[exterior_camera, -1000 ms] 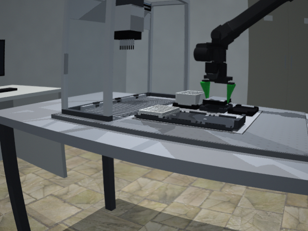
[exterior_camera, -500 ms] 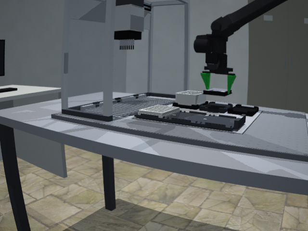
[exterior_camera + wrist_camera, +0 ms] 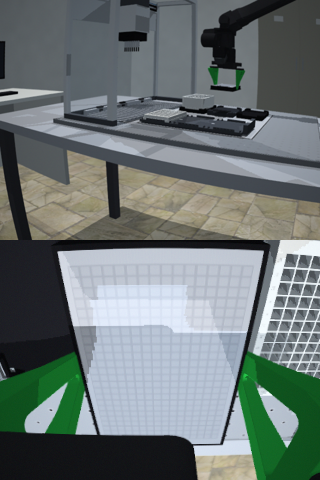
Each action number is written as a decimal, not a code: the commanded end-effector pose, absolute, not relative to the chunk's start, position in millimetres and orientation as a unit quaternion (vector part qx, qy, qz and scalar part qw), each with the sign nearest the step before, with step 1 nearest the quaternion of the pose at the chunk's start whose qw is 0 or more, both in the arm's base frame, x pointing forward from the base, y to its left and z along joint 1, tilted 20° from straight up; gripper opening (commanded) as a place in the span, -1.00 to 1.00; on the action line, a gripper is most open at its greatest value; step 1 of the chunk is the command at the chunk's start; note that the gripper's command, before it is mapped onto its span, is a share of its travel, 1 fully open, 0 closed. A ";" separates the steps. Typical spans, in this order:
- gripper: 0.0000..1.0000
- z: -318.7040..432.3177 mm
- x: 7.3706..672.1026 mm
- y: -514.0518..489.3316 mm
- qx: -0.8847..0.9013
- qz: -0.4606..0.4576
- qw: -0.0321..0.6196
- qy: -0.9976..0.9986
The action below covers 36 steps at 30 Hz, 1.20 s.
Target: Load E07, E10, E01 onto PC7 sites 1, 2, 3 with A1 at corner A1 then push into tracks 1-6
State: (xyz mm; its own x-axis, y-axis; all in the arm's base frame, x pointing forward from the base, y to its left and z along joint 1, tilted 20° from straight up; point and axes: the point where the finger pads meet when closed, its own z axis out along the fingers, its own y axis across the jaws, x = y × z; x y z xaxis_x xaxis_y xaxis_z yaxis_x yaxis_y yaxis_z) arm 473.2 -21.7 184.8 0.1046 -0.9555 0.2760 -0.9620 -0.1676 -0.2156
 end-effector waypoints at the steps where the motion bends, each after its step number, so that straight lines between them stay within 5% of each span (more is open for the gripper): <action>1: -1.00 182.0 472.9 1.1 0.743 0.172 0.008 -0.647; 36: -1.00 168.4 478.6 127.1 0.739 0.184 -0.012 -0.647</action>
State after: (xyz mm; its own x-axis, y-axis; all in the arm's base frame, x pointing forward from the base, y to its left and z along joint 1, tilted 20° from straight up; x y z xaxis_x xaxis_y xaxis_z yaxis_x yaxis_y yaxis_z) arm 464.7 103.6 152.0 0.1149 -0.9551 0.2730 -0.9608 -0.1766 -0.2136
